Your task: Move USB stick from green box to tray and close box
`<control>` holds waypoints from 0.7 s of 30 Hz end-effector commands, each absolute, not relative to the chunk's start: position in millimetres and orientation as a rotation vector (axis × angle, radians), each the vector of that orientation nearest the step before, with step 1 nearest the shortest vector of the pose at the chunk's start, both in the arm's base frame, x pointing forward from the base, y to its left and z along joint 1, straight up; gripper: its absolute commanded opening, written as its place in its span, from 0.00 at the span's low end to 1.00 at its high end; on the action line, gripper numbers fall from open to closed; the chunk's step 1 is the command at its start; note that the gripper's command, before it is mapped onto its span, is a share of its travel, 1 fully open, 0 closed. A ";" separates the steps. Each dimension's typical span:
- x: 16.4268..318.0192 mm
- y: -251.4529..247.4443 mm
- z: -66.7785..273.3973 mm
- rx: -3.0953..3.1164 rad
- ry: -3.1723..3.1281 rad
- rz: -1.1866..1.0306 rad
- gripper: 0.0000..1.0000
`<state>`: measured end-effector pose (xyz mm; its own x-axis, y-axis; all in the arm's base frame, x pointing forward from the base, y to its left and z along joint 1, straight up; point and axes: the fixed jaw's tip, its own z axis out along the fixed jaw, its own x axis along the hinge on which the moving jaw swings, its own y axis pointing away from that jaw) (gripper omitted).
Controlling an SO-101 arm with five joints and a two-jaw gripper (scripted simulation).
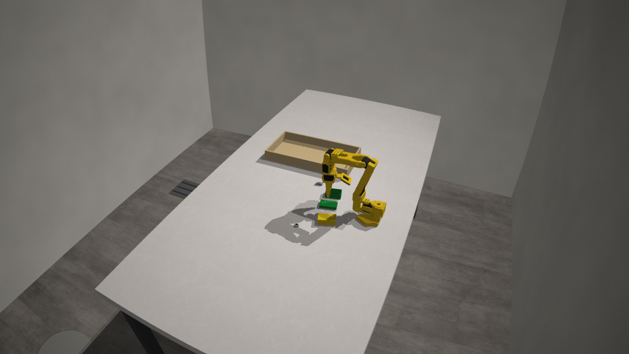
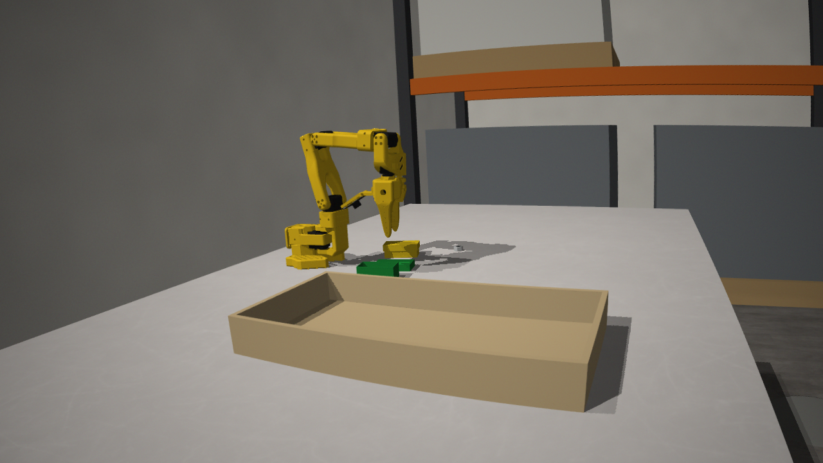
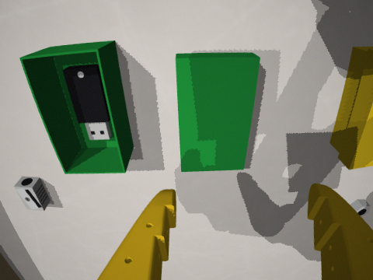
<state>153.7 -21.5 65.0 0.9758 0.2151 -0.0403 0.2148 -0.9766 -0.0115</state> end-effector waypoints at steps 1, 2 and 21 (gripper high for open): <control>157.1 -20.5 69.2 -3.124 -0.334 0.000 0.29; 157.1 -20.5 69.2 -3.124 -0.334 0.000 0.29; 156.5 -22.0 69.2 -3.136 -0.182 0.000 0.29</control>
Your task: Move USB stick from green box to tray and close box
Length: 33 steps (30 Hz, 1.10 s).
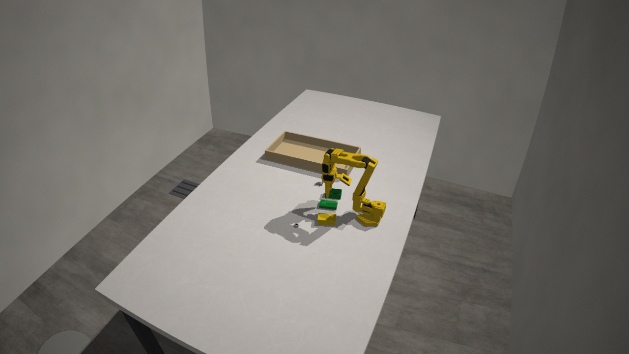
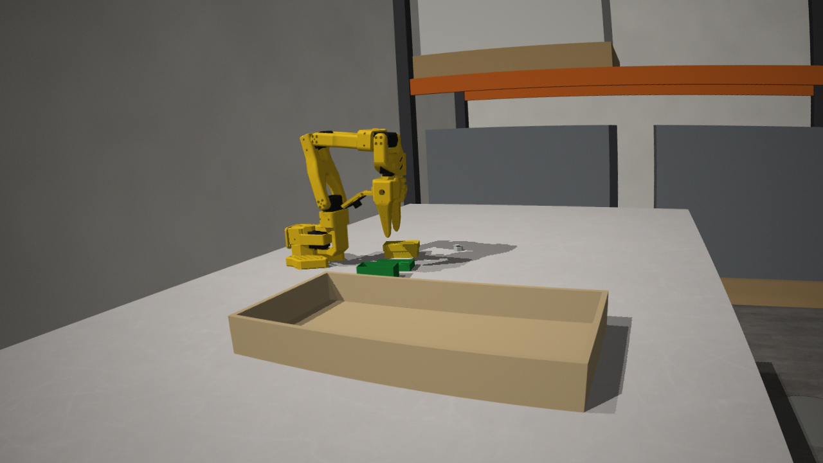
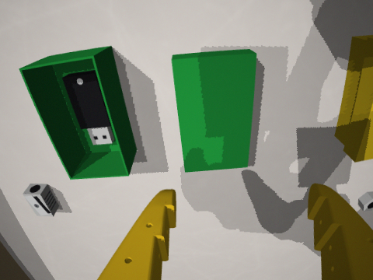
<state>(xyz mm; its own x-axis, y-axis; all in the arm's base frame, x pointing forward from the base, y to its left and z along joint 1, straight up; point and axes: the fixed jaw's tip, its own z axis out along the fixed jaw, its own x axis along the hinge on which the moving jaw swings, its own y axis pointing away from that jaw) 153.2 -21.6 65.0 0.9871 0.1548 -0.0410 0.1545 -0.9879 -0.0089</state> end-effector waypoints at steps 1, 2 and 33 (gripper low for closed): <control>156.4 -22.2 69.2 -3.137 -0.159 0.000 0.29; 156.3 -22.4 69.2 -3.139 -0.135 0.000 0.29; 150.9 -31.8 69.2 -2.903 1.201 0.000 0.29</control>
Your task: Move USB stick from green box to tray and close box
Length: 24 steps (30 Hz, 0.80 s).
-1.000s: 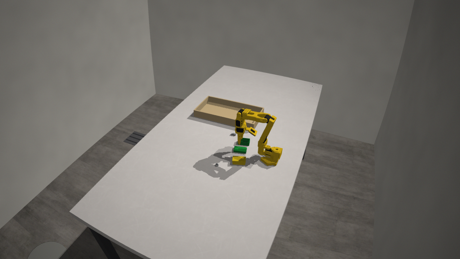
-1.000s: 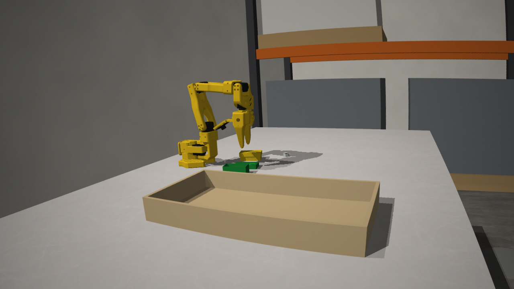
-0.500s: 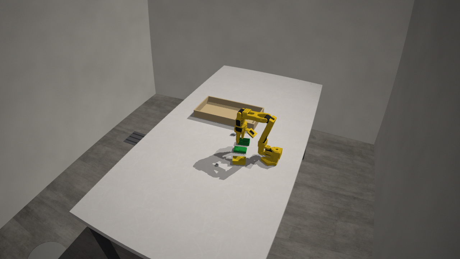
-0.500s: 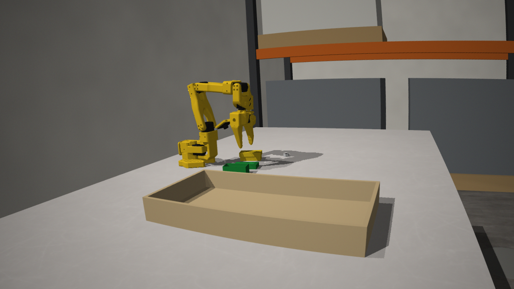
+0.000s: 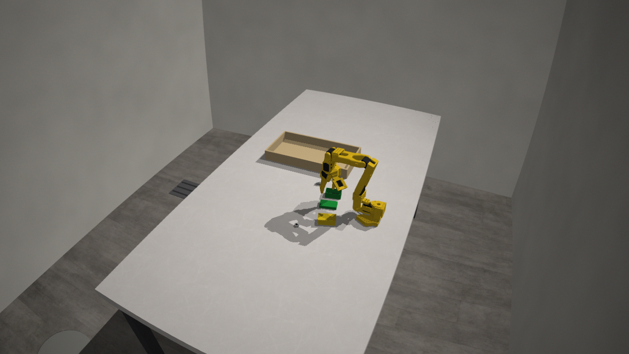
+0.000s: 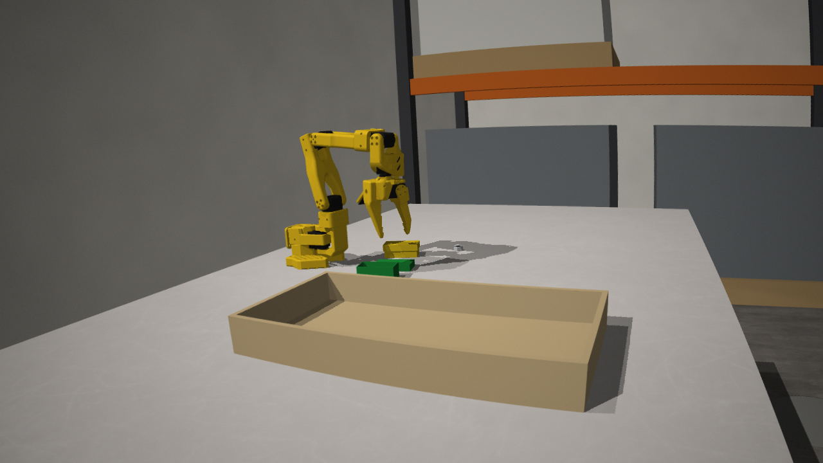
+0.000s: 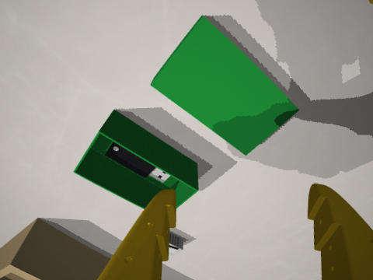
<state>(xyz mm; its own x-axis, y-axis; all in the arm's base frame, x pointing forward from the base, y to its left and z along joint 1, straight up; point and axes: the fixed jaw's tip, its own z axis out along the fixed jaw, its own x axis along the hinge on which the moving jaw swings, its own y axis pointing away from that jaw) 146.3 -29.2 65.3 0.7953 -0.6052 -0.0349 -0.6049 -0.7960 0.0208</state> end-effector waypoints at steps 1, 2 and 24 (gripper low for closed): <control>150.7 -32.2 69.2 2.875 -1.267 0.000 0.29; 150.4 -32.5 69.2 2.845 -1.333 0.000 0.29; 148.5 -38.4 69.3 1.902 -2.500 0.000 0.29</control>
<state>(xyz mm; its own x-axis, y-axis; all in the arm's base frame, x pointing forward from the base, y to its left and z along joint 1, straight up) 142.2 -35.4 65.0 -0.1055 -0.9944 -0.0040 -0.9935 0.1052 0.0423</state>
